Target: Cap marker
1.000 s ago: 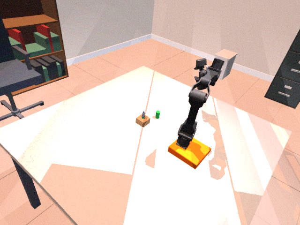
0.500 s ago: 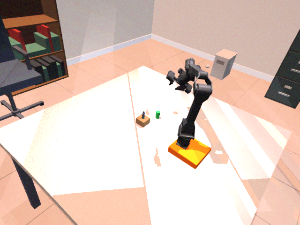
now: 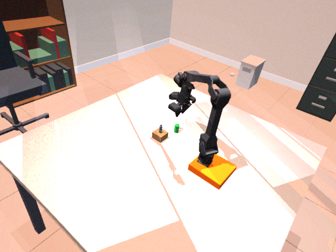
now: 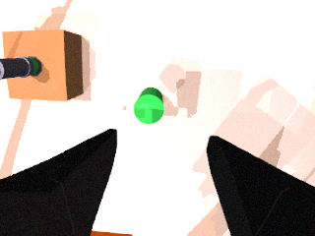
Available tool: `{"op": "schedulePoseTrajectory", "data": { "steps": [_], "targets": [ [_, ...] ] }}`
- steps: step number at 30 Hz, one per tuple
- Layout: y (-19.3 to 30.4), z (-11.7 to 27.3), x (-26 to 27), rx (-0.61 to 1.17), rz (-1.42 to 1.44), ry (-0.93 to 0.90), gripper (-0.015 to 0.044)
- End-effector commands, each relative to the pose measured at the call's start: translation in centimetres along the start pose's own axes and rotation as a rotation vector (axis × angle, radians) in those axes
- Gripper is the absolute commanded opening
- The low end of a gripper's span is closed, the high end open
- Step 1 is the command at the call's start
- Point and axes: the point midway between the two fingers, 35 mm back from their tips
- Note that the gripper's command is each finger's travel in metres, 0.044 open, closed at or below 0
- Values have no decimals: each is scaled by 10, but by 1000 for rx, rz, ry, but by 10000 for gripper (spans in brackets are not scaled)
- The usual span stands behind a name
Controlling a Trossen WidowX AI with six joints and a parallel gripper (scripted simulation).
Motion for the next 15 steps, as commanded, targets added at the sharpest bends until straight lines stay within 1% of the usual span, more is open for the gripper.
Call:
{"op": "schedulePoseTrajectory", "data": {
  "steps": [1,11,15],
  "targets": [
    [4,-2,14,99,200,26,240],
    [3,-4,13,99,200,26,240],
    [6,-35,12,99,200,26,240]
  ]
}}
Point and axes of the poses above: the point midway between the two fingers, 35 mm back from their tips, its own z axis back along the fingers, its own x axis across the jaws, y = z × x, and after that the axes turned 2 degrees about -z, right-handed
